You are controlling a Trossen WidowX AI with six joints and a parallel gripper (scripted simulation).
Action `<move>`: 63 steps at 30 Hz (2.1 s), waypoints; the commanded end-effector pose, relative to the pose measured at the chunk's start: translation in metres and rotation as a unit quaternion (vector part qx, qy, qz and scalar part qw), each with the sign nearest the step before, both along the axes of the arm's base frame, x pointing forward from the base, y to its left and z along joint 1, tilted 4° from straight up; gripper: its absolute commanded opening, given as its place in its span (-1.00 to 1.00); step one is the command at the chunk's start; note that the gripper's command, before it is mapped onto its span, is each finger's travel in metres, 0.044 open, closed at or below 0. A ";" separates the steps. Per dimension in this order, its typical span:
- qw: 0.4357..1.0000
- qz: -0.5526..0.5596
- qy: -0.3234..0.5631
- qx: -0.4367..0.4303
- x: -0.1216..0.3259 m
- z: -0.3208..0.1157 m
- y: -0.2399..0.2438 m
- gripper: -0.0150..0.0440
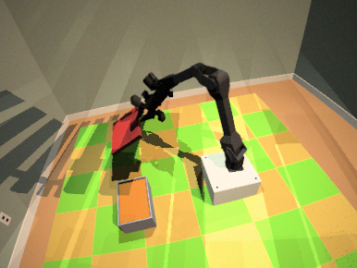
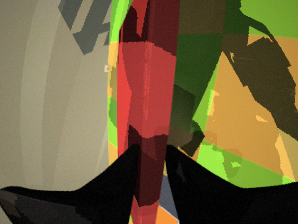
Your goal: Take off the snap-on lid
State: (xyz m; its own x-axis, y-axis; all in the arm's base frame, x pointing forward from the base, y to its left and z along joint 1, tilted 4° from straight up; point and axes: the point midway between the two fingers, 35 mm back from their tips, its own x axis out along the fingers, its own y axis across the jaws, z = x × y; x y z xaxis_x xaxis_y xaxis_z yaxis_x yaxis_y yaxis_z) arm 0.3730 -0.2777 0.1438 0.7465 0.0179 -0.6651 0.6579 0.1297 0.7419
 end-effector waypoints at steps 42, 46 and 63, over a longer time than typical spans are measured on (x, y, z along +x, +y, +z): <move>1.000 0.004 -0.004 0.000 0.000 -0.036 -0.002 -0.49; 1.000 0.004 -0.004 0.000 0.000 -0.039 -0.003 -0.49; 1.000 0.004 -0.004 0.000 0.000 -0.052 -0.004 -0.49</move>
State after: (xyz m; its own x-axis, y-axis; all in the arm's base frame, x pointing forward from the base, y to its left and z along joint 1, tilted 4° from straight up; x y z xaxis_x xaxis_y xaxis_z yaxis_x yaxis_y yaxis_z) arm 0.3720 -0.2820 0.0931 0.7460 0.0181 -0.6657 0.6584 0.1294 0.7414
